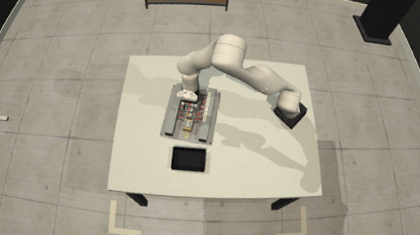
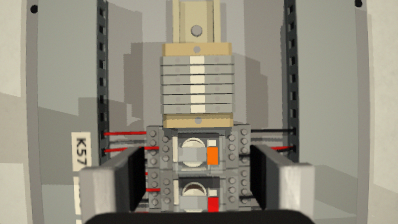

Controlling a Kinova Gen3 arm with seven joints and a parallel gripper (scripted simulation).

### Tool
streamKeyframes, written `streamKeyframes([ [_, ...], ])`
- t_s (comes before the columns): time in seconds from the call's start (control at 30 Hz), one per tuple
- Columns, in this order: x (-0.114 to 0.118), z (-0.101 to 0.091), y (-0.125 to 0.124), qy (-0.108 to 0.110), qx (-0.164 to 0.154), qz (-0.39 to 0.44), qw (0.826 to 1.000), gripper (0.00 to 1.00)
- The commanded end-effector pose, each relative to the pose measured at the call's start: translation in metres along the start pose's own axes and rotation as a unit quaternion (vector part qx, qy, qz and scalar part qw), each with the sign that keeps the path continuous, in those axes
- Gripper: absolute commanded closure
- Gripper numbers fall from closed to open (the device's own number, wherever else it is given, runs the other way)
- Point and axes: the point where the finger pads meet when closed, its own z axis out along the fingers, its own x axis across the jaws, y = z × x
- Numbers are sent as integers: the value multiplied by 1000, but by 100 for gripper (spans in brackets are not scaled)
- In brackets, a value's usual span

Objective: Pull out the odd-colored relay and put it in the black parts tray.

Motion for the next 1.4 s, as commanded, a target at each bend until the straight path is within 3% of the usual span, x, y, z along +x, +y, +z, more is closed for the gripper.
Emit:
streamKeyframes([
  [0.0,1,5,0,1,0,0,1000,2],
  [0.27,1,28,0,1,0,0,1000,2],
  [0.53,1,38,0,1,0,0,1000,2],
  [1.37,1,40,0,1,0,0,1000,2],
])
